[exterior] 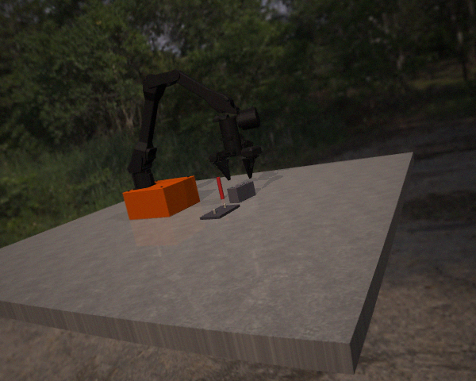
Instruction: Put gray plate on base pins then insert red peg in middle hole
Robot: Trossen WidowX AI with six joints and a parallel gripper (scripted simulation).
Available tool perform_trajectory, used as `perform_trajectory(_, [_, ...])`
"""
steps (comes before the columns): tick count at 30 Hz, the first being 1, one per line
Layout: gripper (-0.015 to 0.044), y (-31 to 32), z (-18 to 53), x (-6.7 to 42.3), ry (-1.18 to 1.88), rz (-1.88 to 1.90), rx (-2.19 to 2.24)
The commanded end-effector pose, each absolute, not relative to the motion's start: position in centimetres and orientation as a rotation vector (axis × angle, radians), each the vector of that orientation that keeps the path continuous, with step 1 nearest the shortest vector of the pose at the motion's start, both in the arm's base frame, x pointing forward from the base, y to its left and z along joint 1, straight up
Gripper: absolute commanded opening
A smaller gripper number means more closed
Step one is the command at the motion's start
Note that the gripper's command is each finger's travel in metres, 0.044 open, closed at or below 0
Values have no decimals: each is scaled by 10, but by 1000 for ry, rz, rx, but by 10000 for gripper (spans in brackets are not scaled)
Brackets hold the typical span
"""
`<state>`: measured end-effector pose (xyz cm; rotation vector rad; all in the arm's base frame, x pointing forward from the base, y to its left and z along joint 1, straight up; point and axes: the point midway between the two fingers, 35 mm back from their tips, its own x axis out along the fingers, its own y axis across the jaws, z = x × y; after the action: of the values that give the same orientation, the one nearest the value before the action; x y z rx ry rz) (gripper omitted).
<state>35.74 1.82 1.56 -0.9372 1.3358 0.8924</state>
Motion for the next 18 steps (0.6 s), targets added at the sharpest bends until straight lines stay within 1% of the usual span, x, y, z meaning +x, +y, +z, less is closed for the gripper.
perform_trajectory(1, [440,19,9,356,1335,902,-937])
perform_trajectory(18, [440,19,-18,358,1336,902,-937])
